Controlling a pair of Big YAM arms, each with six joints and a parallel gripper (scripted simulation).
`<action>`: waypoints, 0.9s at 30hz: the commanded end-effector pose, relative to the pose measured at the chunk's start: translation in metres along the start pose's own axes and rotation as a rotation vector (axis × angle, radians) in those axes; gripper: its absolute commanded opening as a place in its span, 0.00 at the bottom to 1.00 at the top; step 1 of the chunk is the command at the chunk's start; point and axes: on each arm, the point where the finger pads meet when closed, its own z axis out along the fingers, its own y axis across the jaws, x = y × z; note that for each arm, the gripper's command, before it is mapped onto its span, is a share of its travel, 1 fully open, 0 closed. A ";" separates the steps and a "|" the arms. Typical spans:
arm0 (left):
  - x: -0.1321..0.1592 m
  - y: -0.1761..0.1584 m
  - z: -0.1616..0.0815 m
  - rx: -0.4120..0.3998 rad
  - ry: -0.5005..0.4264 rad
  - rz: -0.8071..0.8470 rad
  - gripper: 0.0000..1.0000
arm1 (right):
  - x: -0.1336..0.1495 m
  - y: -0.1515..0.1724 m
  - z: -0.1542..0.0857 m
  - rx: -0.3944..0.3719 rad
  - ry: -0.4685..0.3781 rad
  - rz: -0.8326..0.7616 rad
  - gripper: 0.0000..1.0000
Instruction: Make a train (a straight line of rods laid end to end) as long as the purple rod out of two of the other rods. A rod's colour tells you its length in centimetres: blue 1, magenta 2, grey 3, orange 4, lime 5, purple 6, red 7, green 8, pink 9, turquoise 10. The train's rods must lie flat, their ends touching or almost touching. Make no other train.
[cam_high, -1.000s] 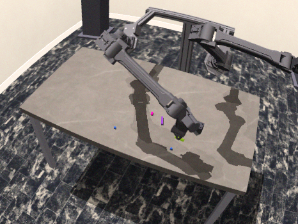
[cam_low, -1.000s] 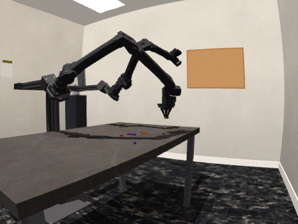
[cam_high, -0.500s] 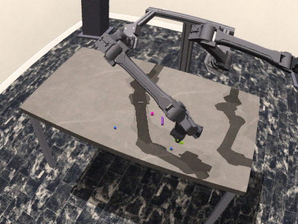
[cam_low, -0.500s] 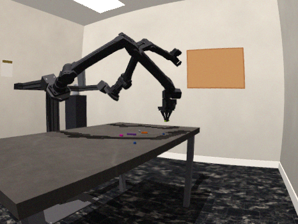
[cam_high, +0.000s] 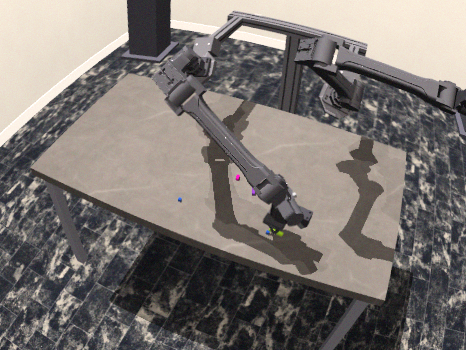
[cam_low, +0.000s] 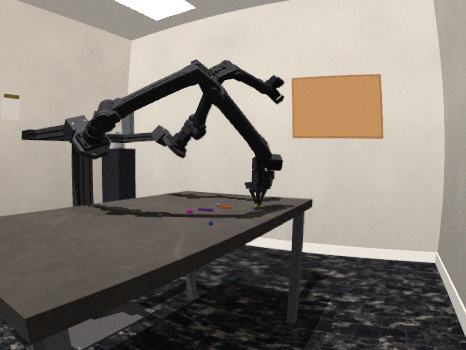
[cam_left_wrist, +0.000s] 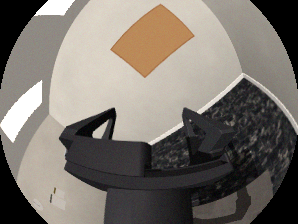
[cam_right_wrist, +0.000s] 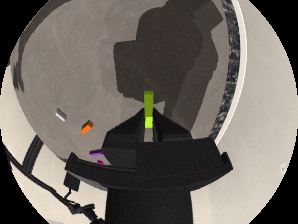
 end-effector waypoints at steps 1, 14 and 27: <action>-0.008 0.004 -0.006 -0.005 -0.023 -0.006 1.00 | -0.027 -0.009 -0.020 0.028 -0.055 -0.011 0.04; -0.008 0.004 -0.006 -0.005 -0.023 -0.006 1.00 | -0.011 -0.008 0.002 0.011 -0.021 -0.013 0.04; -0.008 0.004 -0.006 -0.005 -0.023 -0.006 1.00 | -0.011 -0.011 0.000 0.014 -0.024 -0.009 0.04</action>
